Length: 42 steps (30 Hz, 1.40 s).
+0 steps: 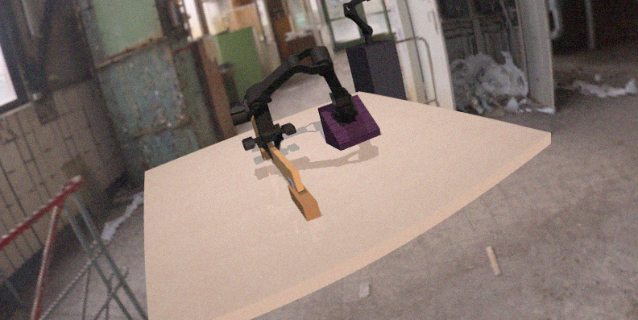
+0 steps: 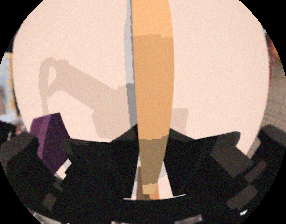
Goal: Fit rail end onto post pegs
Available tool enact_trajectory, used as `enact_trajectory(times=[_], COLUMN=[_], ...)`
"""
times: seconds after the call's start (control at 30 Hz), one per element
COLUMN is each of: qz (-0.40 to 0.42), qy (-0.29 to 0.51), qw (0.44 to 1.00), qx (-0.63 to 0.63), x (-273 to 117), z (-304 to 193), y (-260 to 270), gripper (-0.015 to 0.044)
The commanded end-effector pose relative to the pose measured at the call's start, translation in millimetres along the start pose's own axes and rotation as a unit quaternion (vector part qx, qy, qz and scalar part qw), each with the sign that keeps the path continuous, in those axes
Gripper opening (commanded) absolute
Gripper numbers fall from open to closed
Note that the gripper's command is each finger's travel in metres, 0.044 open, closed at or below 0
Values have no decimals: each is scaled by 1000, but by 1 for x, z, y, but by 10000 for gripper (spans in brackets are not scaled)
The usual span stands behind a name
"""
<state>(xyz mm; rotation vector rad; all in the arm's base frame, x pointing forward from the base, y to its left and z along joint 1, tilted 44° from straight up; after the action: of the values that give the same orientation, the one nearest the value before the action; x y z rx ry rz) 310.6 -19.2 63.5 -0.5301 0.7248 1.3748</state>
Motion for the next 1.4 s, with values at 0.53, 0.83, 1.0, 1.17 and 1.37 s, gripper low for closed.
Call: enact_trajectory(times=[0.53,0.83,1.0,1.17,1.37], qz=[-8,-8,-8,-8,-8], qy=[-3,-3,-3,-3,-3], qw=[1000,1000,1000,1000,1000], qx=[0,0,0,0,0], x=[-15,-19,-17,-15,-12], z=[0,0,0,0,0], y=[-2,-2,-1,-1,0], gripper=[0,0,0,0,0])
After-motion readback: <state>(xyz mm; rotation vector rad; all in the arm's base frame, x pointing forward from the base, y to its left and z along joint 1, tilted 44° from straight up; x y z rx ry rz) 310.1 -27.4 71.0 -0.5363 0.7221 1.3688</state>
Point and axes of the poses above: the point midway between the two fingers, 35 mm back from their tips, its own x axis out along the fingers, its own y axis across the jaws, z = x × y, the point moved 5 cm from there along -x, back along the fingers, and after that the axes turned 2 degrees about x, right-handed, at the moved point
